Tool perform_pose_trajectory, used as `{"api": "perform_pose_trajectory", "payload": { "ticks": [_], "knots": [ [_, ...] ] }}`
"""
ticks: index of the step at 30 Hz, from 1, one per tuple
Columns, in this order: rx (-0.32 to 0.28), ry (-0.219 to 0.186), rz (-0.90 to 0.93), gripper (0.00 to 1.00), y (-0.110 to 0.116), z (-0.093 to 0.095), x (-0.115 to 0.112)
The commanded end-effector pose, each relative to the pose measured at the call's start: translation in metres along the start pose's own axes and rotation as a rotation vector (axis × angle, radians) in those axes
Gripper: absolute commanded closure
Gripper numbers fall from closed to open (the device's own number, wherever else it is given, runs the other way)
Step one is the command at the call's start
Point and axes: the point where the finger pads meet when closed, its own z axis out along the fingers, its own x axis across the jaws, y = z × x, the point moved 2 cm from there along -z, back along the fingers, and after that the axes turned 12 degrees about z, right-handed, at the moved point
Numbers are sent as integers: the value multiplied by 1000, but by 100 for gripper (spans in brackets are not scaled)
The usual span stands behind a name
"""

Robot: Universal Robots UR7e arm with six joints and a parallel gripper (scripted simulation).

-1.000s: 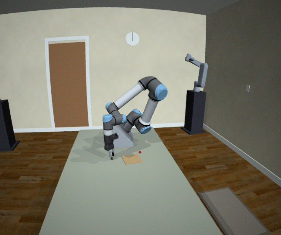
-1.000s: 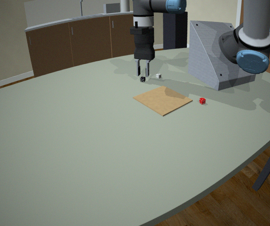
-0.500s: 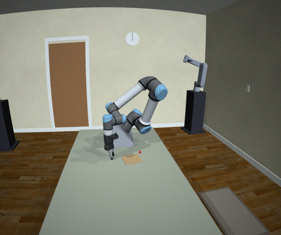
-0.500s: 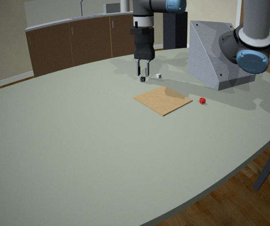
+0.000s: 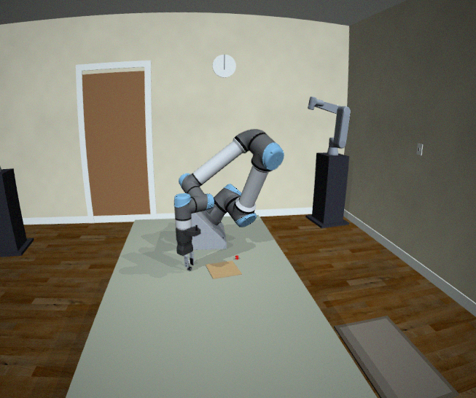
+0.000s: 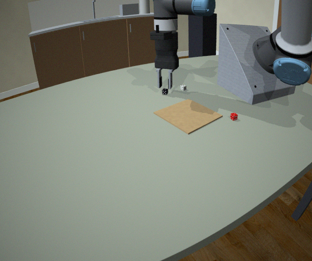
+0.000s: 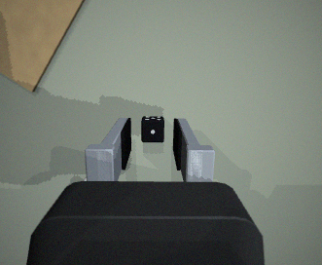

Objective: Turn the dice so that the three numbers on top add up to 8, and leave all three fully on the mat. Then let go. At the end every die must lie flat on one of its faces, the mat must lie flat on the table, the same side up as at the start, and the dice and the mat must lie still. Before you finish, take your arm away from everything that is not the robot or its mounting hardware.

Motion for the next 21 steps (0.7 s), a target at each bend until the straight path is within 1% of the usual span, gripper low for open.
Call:
{"api": "perform_pose_trajectory", "payload": {
  "ticks": [1, 13, 21],
  "knots": [
    [0, -1, 0, 36, 0, 4, -1],
    [0, -1, 0, 36, 0, 19, -1],
    [0, -1, 0, 36, 0, 22, -1]
  ]
}}
